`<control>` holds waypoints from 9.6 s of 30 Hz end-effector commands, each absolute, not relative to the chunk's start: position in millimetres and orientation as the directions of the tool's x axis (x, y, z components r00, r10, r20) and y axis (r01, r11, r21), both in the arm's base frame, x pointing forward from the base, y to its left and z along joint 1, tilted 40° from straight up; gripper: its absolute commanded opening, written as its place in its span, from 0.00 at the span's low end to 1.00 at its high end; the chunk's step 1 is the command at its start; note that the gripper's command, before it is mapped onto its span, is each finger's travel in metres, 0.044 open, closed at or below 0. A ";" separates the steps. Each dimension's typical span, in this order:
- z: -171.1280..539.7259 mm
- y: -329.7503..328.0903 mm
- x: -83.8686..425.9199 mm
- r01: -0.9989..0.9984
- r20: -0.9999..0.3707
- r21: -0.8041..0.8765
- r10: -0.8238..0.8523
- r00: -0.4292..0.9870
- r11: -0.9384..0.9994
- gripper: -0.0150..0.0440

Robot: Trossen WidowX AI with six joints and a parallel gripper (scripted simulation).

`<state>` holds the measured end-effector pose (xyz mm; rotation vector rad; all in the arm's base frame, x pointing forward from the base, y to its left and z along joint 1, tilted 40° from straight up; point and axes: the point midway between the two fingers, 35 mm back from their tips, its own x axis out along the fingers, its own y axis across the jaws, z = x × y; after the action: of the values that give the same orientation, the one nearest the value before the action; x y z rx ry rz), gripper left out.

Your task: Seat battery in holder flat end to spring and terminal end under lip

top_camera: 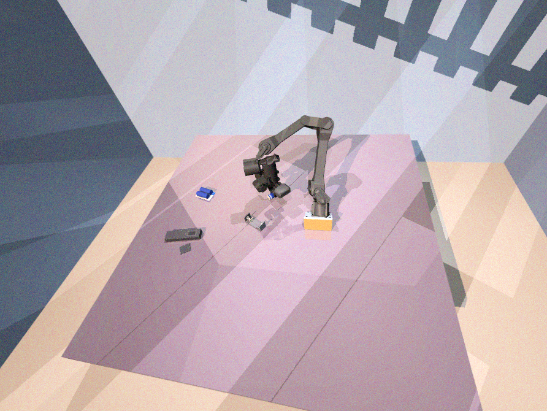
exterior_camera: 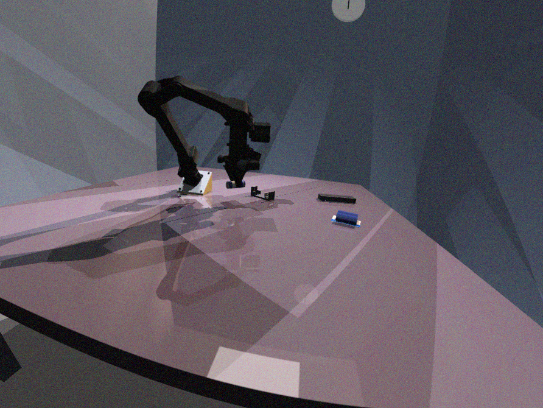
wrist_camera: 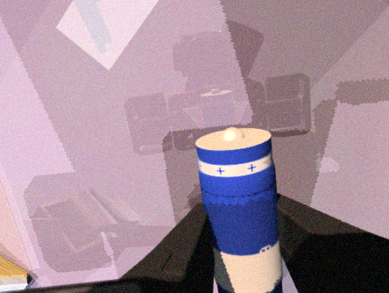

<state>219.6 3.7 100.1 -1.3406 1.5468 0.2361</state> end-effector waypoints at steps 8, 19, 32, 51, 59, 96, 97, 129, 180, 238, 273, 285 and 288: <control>84.3 47.6 245.0 -0.987 -0.777 -0.088 -0.611 0.153 -0.136 0.40; 60.0 92.8 261.1 -0.749 -0.774 0.316 -0.615 0.152 -0.582 0.40; 35.5 128.3 267.3 -0.345 -0.766 0.551 -0.624 0.151 -0.760 0.40; 1.7 102.6 267.9 -0.355 -0.821 0.560 -0.560 -0.112 -0.749 0.40; -1.5 98.5 272.0 -0.351 -0.824 0.565 -0.533 -0.194 -0.746 0.40; -5.3 87.4 289.3 -0.347 -0.820 0.571 -0.493 -0.293 -0.744 0.40; -5.0 87.3 289.9 -0.347 -0.820 0.571 -0.493 -0.292 -0.744 0.40; -2.3 86.0 297.4 -0.343 -0.813 0.581 -0.504 -0.292 -0.738 0.40; -7.9 85.3 298.0 -0.336 -0.798 0.600 -0.572 -0.188 -0.726 0.40; -15.2 83.0 288.4 -0.370 -0.710 0.592 -0.681 0.181 -0.716 0.40; -21.8 85.3 272.6 -0.367 -0.713 0.584 -0.674 0.195 -0.724 0.40; -21.5 85.4 272.5 -0.366 -0.714 0.583 -0.672 0.196 -0.726 0.57; -18.8 87.9 272.3 -0.366 -0.714 0.582 -0.672 0.196 -0.726 0.57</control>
<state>273.2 86.4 -20.6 -2.6346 1.1815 1.8492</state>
